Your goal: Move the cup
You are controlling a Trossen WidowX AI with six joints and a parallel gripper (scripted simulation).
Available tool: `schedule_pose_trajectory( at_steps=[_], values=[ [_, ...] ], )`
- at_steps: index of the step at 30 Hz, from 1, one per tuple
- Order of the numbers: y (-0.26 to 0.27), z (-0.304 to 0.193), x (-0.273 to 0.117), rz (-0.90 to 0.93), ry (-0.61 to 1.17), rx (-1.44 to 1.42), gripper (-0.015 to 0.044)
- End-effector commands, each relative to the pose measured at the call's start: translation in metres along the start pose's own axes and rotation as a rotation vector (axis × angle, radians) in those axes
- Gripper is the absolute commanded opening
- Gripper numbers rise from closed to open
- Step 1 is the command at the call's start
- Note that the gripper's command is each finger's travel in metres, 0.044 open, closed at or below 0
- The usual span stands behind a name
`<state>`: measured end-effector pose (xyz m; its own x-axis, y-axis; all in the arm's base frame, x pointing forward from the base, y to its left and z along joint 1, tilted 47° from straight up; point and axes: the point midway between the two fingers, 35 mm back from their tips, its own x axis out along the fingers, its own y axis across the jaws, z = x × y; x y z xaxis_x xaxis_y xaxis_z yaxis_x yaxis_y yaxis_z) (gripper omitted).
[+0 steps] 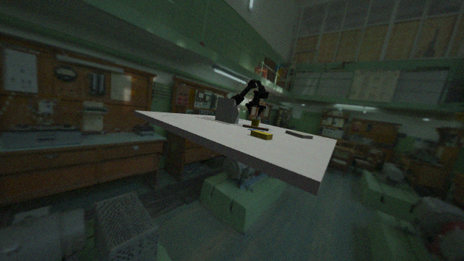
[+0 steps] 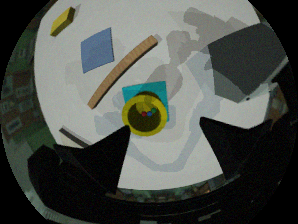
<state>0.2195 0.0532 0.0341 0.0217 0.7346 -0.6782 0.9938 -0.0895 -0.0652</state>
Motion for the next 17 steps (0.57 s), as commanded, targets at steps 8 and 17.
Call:
schedule_pose_trajectory(
  at_steps=[8,17],
  values=[
    [0.002,0.001,-0.044,0.004,-0.007,-0.015,0.044],
    [0.002,0.001,-0.045,0.008,-0.003,-0.006,0.044]
  ],
)
